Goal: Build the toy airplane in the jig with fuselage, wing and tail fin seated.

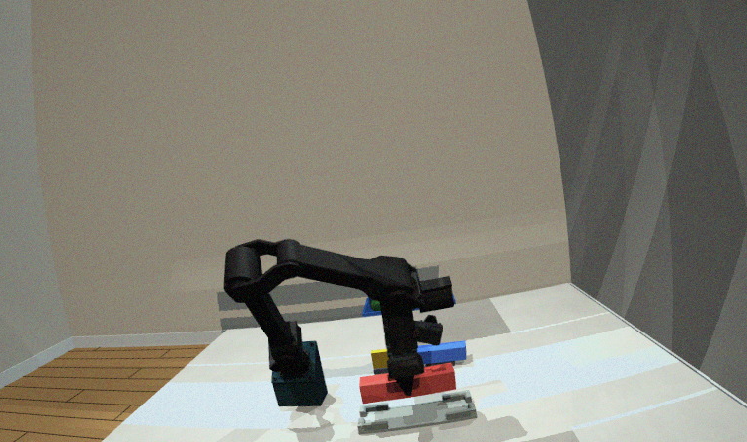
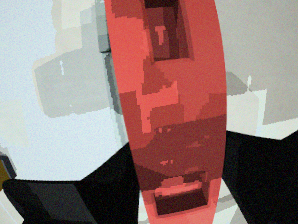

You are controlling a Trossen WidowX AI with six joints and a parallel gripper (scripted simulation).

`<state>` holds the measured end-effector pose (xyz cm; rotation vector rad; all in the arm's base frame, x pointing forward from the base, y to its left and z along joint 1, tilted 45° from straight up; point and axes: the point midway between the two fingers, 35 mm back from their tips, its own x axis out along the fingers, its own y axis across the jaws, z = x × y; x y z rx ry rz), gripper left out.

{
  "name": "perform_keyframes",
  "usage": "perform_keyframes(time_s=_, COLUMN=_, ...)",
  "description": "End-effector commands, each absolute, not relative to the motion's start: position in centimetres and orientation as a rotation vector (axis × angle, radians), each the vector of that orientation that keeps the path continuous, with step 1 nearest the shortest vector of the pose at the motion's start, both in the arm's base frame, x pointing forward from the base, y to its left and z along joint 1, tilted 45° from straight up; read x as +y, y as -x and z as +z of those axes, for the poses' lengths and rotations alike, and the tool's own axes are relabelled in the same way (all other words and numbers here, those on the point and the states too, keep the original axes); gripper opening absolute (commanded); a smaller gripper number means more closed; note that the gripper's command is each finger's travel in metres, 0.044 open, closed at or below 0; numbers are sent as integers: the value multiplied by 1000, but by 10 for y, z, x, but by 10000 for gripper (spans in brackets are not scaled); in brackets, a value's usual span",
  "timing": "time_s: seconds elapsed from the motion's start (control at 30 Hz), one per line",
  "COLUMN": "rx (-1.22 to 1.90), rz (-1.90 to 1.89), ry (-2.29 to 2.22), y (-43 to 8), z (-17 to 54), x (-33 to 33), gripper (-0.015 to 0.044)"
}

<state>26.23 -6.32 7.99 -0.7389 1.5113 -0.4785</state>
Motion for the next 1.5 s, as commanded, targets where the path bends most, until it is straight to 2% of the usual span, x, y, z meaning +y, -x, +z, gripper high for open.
perform_keyframes(time_s=0.0, rx=1510, rz=-476, ry=746, y=-263, z=80, x=-64, gripper=195)
perform_keyframes(time_s=1.33, rx=1509, rz=-478, ry=747, y=-264, z=53, x=-92, gripper=195)
perform_keyframes(time_s=1.47, rx=1510, rz=-481, ry=738, y=-264, z=54, x=-91, gripper=168)
